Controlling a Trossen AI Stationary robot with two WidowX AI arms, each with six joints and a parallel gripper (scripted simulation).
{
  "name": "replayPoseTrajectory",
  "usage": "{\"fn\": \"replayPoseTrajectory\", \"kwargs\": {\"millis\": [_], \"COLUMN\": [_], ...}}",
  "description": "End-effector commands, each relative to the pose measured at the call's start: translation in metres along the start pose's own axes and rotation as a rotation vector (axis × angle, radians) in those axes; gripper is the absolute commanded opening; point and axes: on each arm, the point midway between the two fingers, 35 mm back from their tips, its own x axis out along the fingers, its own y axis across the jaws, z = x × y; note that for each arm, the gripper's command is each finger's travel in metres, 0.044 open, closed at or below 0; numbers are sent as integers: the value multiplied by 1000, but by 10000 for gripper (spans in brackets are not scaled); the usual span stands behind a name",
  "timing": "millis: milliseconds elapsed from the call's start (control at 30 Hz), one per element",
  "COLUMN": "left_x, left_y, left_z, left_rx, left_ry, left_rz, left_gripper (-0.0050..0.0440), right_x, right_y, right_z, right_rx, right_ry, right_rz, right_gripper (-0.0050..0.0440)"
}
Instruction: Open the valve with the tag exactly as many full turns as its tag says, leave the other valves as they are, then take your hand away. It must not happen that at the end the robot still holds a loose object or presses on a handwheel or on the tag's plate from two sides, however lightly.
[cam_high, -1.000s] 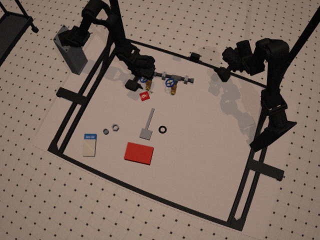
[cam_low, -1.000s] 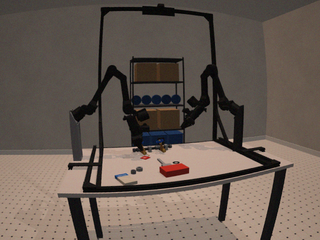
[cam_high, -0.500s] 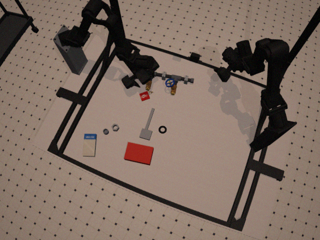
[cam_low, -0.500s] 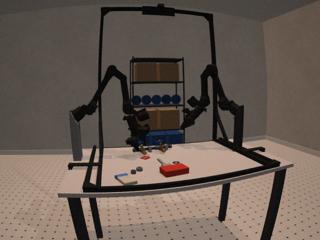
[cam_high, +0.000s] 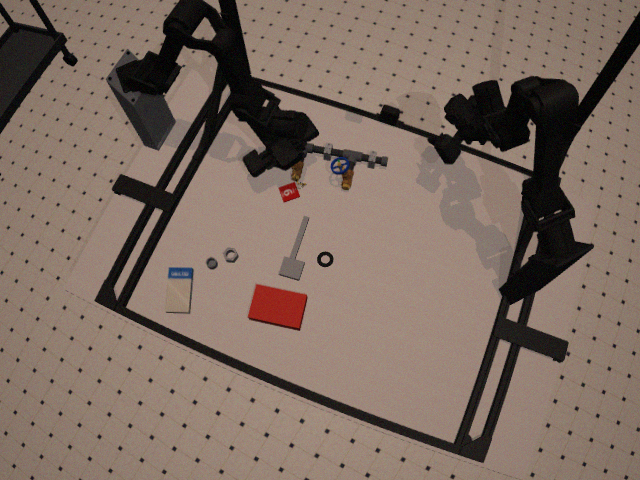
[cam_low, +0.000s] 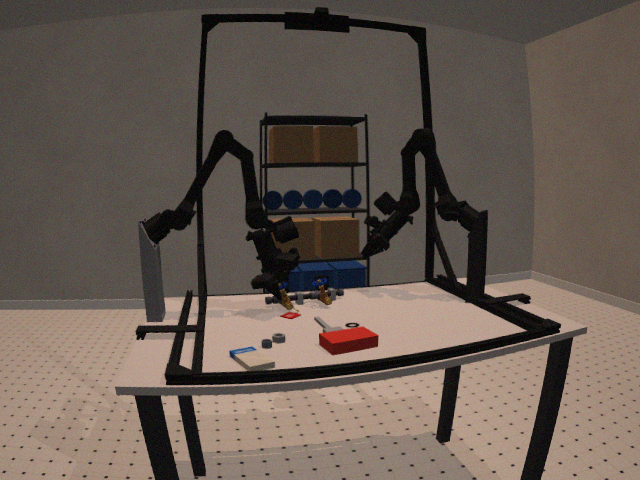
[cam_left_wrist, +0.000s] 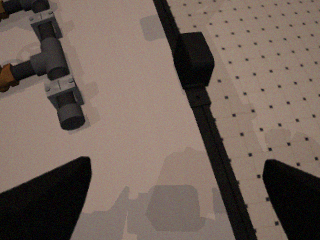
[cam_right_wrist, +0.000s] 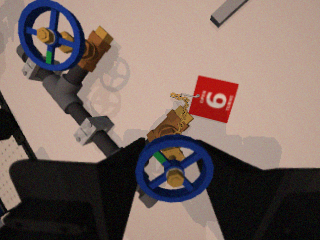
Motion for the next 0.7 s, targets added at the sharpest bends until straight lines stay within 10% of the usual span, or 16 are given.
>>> {"fn": "replayPoseTrajectory", "kwargs": {"millis": [0, 233, 500, 667], "left_x": [0, 0, 0, 0], "left_y": [0, 0, 0, 0], "left_z": [0, 0, 0, 0], "left_rx": [0, 0, 0, 0], "left_ry": [0, 0, 0, 0], "left_rz": [0, 0, 0, 0], "left_gripper": [400, 400, 400, 400], "right_x": [0, 0, 0, 0], "right_y": [0, 0, 0, 0], "right_z": [0, 0, 0, 0], "right_rx": [3, 3, -16, -342], "right_ry": [1, 1, 0, 0], "right_rz": [0, 0, 0, 0], "right_gripper": [160, 0, 0, 0]}}
